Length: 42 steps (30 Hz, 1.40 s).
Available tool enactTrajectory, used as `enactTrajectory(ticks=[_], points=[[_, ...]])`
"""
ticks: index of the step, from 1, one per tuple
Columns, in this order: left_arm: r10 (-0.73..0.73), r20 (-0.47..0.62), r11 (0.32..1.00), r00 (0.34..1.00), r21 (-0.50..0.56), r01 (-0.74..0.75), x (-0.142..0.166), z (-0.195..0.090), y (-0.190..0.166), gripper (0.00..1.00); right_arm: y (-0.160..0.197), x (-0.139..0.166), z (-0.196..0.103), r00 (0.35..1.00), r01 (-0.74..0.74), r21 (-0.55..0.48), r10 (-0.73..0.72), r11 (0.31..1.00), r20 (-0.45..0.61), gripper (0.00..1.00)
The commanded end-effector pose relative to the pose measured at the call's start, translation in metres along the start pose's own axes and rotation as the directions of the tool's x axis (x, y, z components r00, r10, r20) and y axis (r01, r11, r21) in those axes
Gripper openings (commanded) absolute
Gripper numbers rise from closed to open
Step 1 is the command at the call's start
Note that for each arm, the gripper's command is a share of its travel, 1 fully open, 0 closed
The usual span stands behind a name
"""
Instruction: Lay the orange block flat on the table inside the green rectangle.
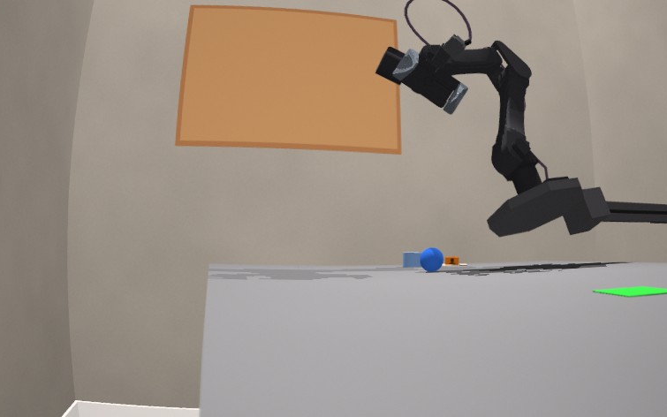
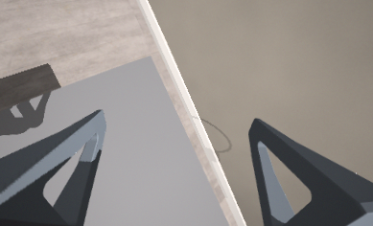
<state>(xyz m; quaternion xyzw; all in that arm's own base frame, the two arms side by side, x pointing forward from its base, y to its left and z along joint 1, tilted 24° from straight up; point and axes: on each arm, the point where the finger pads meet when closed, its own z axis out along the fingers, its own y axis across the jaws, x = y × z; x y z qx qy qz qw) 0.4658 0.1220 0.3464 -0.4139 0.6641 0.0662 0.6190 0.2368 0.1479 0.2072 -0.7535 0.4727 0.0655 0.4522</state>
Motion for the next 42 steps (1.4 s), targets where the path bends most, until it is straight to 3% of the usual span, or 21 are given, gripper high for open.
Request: enactTrajectory(ticks=[1, 8, 10, 19, 25, 27, 33, 37, 42], points=[[0.095, 0.010, 0.992, 0.995, 0.077, -0.096, 0.005, -0.012, -0.008, 1.00, -0.002, 0.016, -0.006, 0.997, -0.068, 0.050, 0.069, 0.996, -0.026, 1.00], [0.409, -0.060, 0.905, 0.911, 0.156, -0.396, 0.088, -0.028, 0.025, 1.00, 0.009, 0.101, -0.052, 0.908, -0.332, 0.261, 0.382, 0.906, -0.173, 1.00], [0.409, -0.060, 0.905, 0.911, 0.156, -0.396, 0.088, -0.028, 0.025, 1.00, 0.009, 0.101, -0.052, 0.908, -0.332, 0.261, 0.382, 0.906, -0.173, 1.00], [0.730, -0.120, 0.676, 0.672, 0.273, -0.685, 0.197, -0.048, 0.072, 1.00, 0.064, 0.185, -0.126, 0.627, -0.541, 0.587, 0.754, 0.602, -0.195, 1.00], [0.843, -0.142, 0.534, 0.518, 0.330, -0.778, 0.250, -0.058, 0.096, 1.00, 0.116, 0.215, -0.171, 0.404, -0.554, 0.764, 0.909, 0.329, -0.099, 1.00], [0.843, -0.142, 0.534, 0.518, 0.330, -0.778, 0.250, -0.058, 0.096, 1.00, 0.116, 0.215, -0.171, 0.404, -0.554, 0.764, 0.909, 0.329, -0.099, 1.00], [0.901, -0.152, 0.432, 0.406, 0.379, -0.818, 0.286, -0.066, 0.113, 1.00, 0.178, 0.227, -0.213, 0.179, -0.463, 0.886, 0.981, 0.016, 0.076, 1.00], [0.911, -0.174, 0.413, 0.374, 0.396, -0.820, 0.298, -0.070, 0.121, 1.00, 0.214, 0.225, -0.230, 0.074, -0.374, 0.915, 0.978, -0.152, 0.193, 1.00], [0.910, -0.172, 0.413, 0.376, 0.397, -0.819, 0.298, -0.070, 0.120, 1.00, 0.250, 0.218, -0.242, -0.012, -0.265, 0.912, 0.947, -0.313, 0.321, 1.00]])
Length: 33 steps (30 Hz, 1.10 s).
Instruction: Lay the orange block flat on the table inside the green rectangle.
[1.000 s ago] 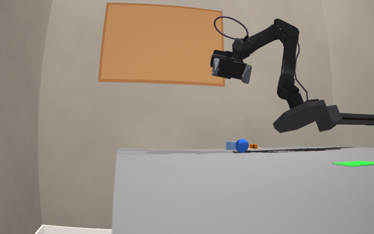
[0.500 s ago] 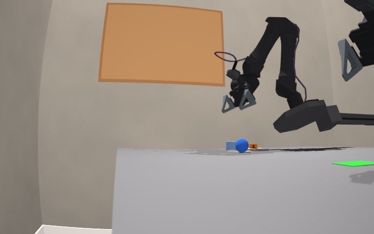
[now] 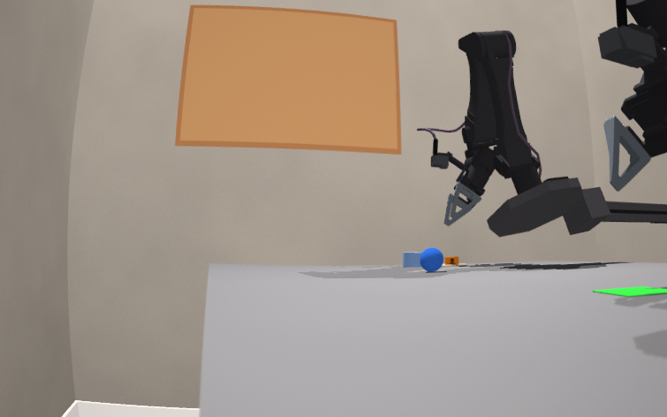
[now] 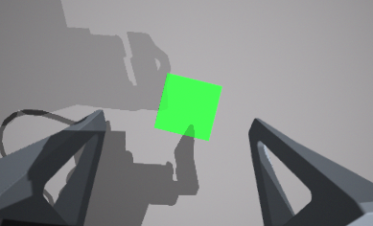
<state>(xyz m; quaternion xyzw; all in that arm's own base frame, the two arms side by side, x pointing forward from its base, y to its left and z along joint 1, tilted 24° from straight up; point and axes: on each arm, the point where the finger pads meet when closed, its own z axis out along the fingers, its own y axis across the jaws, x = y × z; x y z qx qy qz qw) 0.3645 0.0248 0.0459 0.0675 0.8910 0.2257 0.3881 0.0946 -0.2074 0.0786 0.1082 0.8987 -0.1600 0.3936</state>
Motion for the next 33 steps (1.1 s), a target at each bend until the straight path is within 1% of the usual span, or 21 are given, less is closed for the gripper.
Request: enactTrajectory(ticks=[1, 2, 9, 20, 22, 24, 26, 29, 31, 33], points=[[0.005, 0.032, 1.000, 0.999, 0.007, -0.005, -0.008, -0.001, -0.004, 1.00, -0.006, 0.007, -0.007, 0.998, -0.057, 0.060, 0.055, 0.997, 0.024, 1.00], [0.005, 0.032, 1.000, 0.999, 0.007, -0.005, -0.008, -0.001, -0.004, 1.00, -0.006, 0.007, -0.007, 0.998, -0.057, 0.060, 0.055, 0.997, 0.024, 1.00], [0.006, 0.031, 1.000, 1.000, 0.007, -0.006, -0.007, -0.001, -0.005, 1.00, -0.015, 0.032, -0.018, 0.985, -0.173, 0.150, 0.173, 0.974, 0.010, 1.00], [0.006, 0.031, 1.000, 1.000, 0.007, -0.006, -0.007, -0.001, -0.005, 1.00, -0.016, 0.035, -0.019, 0.984, -0.179, 0.161, 0.180, 0.971, 0.007, 1.00], [0.003, 0.065, 1.000, 0.998, 0.023, -0.004, -0.019, -0.001, -0.008, 1.00, -0.016, 0.035, -0.019, 0.984, -0.179, 0.161, 0.180, 0.971, 0.007, 1.00], [0.006, 0.090, 0.999, 0.996, 0.042, -0.010, -0.028, -0.002, -0.015, 1.00, -0.017, 0.038, -0.019, 0.981, -0.191, 0.168, 0.195, 0.967, -0.012, 0.77], [0.021, 0.123, 0.996, 0.992, 0.079, -0.031, -0.040, -0.003, -0.032, 1.00, -0.021, 0.043, -0.018, 0.976, -0.198, 0.185, 0.210, 0.963, -0.048, 0.55], [0.060, 0.193, 0.982, 0.979, 0.163, -0.093, -0.063, -0.009, -0.076, 1.00, -0.026, 0.049, -0.016, 0.968, -0.202, 0.215, 0.228, 0.956, -0.107, 0.55], [0.102, 0.253, 0.958, 0.962, 0.237, -0.164, -0.079, -0.018, -0.123, 1.00, -0.032, 0.046, -0.013, 0.967, -0.176, 0.226, 0.211, 0.958, -0.145, 0.55], [0.128, 0.307, 0.929, 0.943, 0.296, -0.223, -0.089, -0.030, -0.163, 1.00, -0.033, 0.048, -0.007, 0.958, -0.168, 0.231, 0.214, 0.958, -0.190, 0.55]])
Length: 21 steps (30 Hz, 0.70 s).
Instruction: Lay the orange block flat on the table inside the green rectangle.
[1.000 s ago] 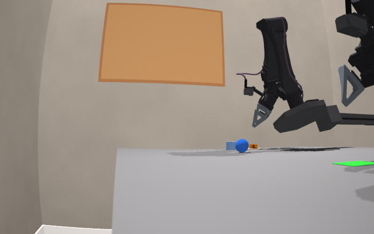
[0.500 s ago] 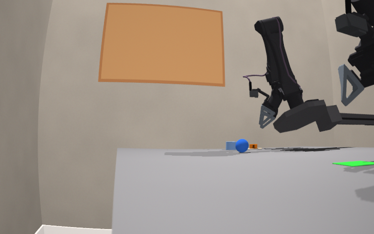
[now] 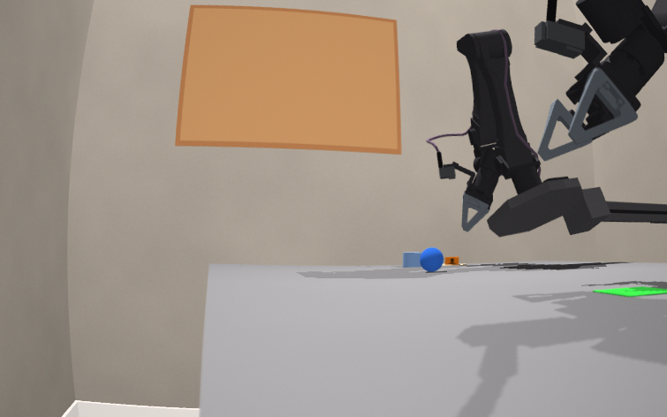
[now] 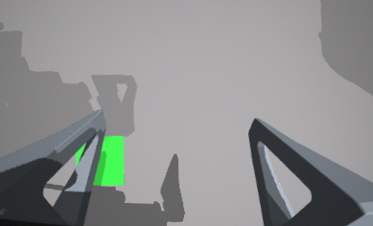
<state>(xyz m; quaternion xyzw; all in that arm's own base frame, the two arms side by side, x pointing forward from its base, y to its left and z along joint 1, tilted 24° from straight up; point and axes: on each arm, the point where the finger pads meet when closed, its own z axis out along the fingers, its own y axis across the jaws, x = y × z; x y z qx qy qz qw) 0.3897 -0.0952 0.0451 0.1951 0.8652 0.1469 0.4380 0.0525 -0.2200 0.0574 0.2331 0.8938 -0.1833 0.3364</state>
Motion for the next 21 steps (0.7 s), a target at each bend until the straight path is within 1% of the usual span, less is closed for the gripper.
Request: enactTrajectory(ticks=[1, 3, 4, 6, 8, 11, 15, 18, 20, 21], points=[[0.050, 0.143, 0.987, 0.989, 0.142, -0.070, -0.053, 0.010, -0.070, 1.00, -0.014, 0.002, 0.007, 0.995, 0.004, 0.075, 0.003, 0.997, -0.098, 0.55], [0.050, 0.143, 0.987, 0.989, 0.142, -0.070, -0.053, 0.010, -0.070, 1.00, -0.014, 0.002, 0.007, 0.995, 0.004, 0.075, 0.003, 0.997, -0.098, 0.55], [0.067, 0.178, 0.978, 0.982, 0.185, -0.101, -0.062, 0.007, -0.094, 1.00, -0.020, 0.000, 0.008, 0.992, 0.013, 0.098, -0.001, 0.995, -0.127, 0.55], [0.106, 0.250, 0.946, 0.962, 0.274, -0.175, -0.078, -0.004, -0.152, 1.00, -0.021, 0.001, 0.016, 0.982, 0.029, 0.104, -0.009, 0.994, -0.189, 0.55], [0.129, 0.288, 0.921, 0.949, 0.321, -0.223, -0.083, -0.013, -0.188, 1.00, -0.019, -0.003, 0.022, 0.975, 0.054, 0.092, -0.033, 0.994, -0.218, 0.55], [0.158, 0.363, 0.864, 0.918, 0.400, -0.306, -0.087, -0.035, -0.252, 1.00, -0.018, -0.005, 0.029, 0.961, 0.078, 0.090, -0.051, 0.993, -0.271, 0.55], [0.178, 0.465, 0.765, 0.867, 0.489, -0.419, -0.081, -0.075, -0.336, 1.00, -0.019, -0.007, 0.040, 0.935, 0.110, 0.089, -0.072, 0.990, -0.347, 0.55], [0.183, 0.535, 0.678, 0.825, 0.539, -0.500, -0.066, -0.111, -0.395, 1.00, -0.015, -0.008, 0.047, 0.914, 0.127, 0.068, -0.090, 0.990, -0.396, 0.55], [0.183, 0.535, 0.678, 0.825, 0.539, -0.500, -0.066, -0.111, -0.395, 1.00, -0.015, -0.008, 0.047, 0.914, 0.127, 0.068, -0.090, 0.990, -0.396, 0.55], [0.183, 0.557, 0.647, 0.810, 0.552, -0.526, -0.059, -0.124, -0.414, 1.00, -0.014, -0.009, 0.049, 0.909, 0.133, 0.063, -0.097, 0.989, -0.406, 0.55]])
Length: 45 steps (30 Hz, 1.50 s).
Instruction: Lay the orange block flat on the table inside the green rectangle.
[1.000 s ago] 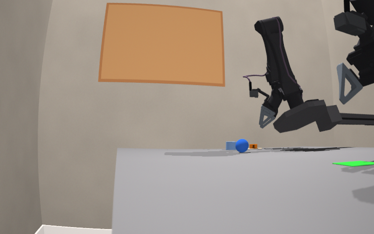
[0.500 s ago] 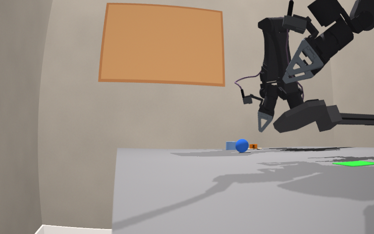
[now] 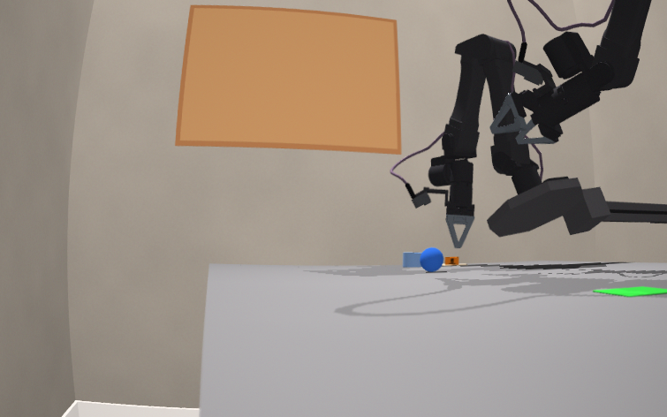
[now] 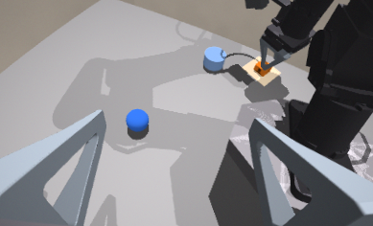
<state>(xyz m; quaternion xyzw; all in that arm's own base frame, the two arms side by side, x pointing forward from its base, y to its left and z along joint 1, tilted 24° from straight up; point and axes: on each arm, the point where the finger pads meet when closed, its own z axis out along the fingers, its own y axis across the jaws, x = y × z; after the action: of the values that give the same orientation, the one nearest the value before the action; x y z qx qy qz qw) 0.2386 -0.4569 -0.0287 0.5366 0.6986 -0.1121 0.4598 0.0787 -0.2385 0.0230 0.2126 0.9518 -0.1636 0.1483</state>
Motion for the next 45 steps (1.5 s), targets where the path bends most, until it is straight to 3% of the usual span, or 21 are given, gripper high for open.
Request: enactTrajectory(ticks=[1, 7, 11, 23, 45], points=[[0.030, 0.117, 0.996, 0.993, 0.075, -0.039, -0.039, 0.021, -0.044, 1.00, -0.019, -0.009, 0.001, 0.999, -0.003, 0.065, 0.007, 0.998, -0.050, 0.55], [0.094, 0.186, 0.971, 0.978, 0.202, -0.131, -0.048, 0.019, -0.135, 1.00, -0.015, -0.018, 0.006, 0.998, 0.033, 0.039, -0.031, 0.999, -0.056, 0.55], [0.110, 0.191, 0.960, 0.975, 0.234, -0.154, -0.045, 0.018, -0.159, 1.00, -0.014, -0.019, 0.006, 0.998, 0.035, 0.038, -0.033, 0.999, -0.054, 0.55], [0.108, 0.183, 0.964, 0.977, 0.222, -0.148, -0.046, 0.018, -0.154, 1.00, -0.015, -0.019, 0.006, 0.998, 0.035, 0.039, -0.033, 0.999, -0.053, 0.55], [0.108, 0.183, 0.964, 0.977, 0.222, -0.148, -0.046, 0.018, -0.154, 1.00, -0.023, -0.025, 0.037, 0.998, 0.031, 0.041, -0.028, 0.999, -0.055, 0.55]])
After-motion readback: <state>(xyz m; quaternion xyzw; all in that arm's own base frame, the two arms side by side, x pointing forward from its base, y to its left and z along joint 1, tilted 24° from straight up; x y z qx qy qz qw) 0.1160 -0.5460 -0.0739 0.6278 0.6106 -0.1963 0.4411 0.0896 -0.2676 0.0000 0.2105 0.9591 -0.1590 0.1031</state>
